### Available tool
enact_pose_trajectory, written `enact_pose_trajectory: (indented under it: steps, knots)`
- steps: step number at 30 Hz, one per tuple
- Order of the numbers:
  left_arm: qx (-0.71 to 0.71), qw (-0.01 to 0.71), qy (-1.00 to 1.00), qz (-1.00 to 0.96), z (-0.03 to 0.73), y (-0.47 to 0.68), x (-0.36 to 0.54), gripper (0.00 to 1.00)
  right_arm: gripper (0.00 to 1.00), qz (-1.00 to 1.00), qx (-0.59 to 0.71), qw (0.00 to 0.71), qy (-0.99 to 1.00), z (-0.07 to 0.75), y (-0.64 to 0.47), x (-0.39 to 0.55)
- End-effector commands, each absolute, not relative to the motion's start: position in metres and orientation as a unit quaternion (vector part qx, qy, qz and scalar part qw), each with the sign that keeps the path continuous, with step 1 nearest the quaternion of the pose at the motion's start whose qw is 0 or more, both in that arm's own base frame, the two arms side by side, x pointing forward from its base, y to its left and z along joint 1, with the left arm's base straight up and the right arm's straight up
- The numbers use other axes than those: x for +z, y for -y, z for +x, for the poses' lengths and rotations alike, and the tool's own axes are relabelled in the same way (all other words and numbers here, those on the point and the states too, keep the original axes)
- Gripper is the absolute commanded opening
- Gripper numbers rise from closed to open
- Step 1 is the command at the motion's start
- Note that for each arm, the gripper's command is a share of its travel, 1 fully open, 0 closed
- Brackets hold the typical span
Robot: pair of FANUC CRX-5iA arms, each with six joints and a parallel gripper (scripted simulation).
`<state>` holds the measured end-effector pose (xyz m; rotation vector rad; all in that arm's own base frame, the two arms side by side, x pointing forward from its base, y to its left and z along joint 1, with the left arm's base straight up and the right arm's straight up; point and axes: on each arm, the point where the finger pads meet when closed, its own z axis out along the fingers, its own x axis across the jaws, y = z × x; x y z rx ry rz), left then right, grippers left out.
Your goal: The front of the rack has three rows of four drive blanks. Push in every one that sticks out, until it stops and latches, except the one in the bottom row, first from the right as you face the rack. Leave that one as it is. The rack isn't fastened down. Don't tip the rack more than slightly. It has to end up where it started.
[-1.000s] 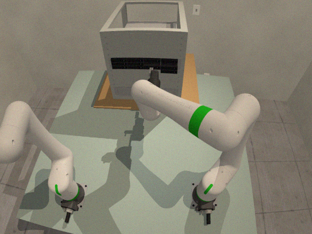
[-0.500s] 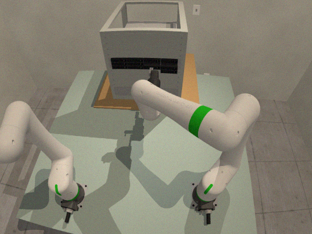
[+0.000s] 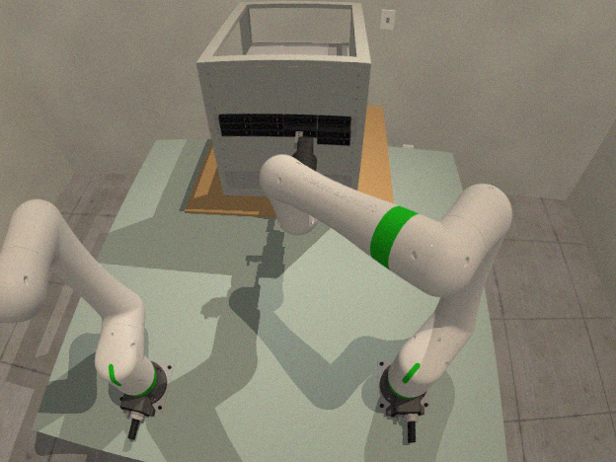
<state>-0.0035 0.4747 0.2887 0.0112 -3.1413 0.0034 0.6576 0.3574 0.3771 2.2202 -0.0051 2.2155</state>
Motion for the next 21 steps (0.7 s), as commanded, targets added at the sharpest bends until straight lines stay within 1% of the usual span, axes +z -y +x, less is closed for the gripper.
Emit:
enact_pose_trajectory:
  steps: [1, 21]
  knots:
    - [0.0, 0.0, 1.0, 0.004, -0.003, -0.475, 0.29, 1.0, 0.0, 0.707, 0.707, 0.002, 0.002, 0.658, -0.357, 0.379]
    - [0.0, 0.0, 1.0, 0.004, -0.003, -0.475, 0.29, 1.0, 0.0, 0.707, 0.707, 0.002, 0.002, 0.668, -0.357, 0.379]
